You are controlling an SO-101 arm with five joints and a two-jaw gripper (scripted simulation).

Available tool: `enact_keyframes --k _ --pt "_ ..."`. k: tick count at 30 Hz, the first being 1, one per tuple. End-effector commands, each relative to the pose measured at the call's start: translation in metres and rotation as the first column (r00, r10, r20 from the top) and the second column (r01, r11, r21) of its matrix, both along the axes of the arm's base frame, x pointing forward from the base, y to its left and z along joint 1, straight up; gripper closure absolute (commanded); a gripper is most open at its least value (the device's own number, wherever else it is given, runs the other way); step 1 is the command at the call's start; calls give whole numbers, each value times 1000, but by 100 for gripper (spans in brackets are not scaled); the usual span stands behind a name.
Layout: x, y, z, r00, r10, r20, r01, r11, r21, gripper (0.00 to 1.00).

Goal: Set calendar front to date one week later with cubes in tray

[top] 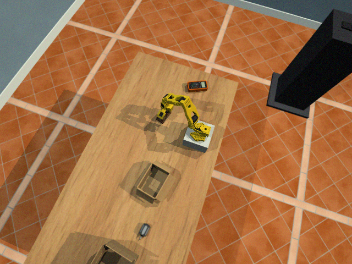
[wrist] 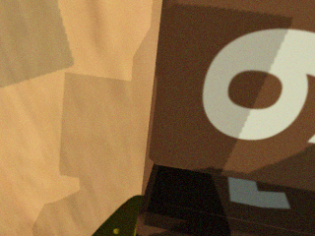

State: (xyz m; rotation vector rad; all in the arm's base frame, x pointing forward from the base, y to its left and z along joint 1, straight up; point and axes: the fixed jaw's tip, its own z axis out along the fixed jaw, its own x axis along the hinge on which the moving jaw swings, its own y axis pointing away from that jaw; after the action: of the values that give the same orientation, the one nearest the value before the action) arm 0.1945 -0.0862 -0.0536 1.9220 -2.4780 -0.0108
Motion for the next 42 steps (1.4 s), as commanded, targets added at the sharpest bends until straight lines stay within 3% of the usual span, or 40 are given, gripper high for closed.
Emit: enact_keyframes --k 1,24,34,42 --pt "-3 0 -4 1000 2 -9 -2 1000 6 100" --pt "-2 0 -11 1000 2 -9 -2 1000 6 100" --pt "-2 0 -11 1000 2 -9 -2 1000 6 77" --pt "-2 0 -11 1000 2 -9 -2 1000 6 76"
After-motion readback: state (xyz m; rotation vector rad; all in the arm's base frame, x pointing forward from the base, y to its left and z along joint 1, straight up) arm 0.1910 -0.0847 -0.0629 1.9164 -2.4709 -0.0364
